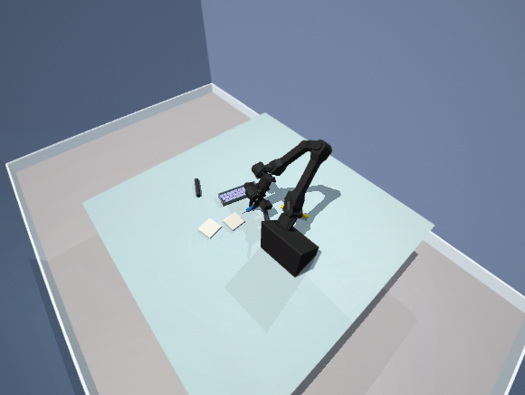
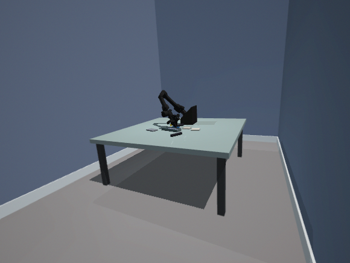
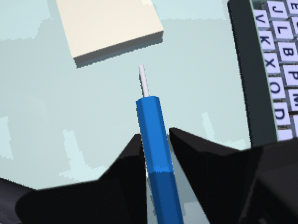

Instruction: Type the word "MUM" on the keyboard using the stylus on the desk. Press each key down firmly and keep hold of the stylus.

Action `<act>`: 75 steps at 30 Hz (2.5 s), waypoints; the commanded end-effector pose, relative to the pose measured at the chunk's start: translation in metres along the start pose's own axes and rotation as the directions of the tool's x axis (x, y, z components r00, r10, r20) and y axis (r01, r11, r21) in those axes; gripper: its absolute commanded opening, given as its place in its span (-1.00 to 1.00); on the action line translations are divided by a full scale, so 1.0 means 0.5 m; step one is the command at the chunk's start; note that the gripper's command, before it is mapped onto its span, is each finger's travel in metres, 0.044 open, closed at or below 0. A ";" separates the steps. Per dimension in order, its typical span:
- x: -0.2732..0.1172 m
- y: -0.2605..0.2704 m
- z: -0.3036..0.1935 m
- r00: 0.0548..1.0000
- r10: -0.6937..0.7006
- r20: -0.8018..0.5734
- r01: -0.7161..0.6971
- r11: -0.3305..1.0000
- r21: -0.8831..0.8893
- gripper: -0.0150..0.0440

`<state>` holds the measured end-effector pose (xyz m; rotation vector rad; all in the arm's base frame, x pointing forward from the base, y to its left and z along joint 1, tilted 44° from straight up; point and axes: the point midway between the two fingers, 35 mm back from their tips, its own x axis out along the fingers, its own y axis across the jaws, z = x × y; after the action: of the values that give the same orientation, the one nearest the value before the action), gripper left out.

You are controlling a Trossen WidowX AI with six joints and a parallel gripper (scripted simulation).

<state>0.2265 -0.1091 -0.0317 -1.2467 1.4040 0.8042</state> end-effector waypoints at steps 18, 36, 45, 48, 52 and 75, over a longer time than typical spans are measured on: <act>-0.046 -0.003 0.028 1.000 0.000 0.002 0.000 1.000 0.001 -0.49; -0.088 -0.022 0.052 0.999 0.037 0.037 -0.045 0.973 0.225 -0.49; -0.101 -0.055 0.060 0.993 0.080 0.087 -0.113 0.853 0.510 -0.49; -0.105 -0.066 0.062 0.990 0.094 0.104 -0.138 0.791 0.596 -0.49; -0.111 -0.081 0.066 0.986 0.112 0.127 -0.169 0.695 0.699 -0.49; -0.143 -0.159 0.082 0.942 0.211 0.259 -0.249 -0.073 0.966 -0.49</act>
<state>0.3004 -0.0713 0.0354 0.1665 1.6179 -0.1382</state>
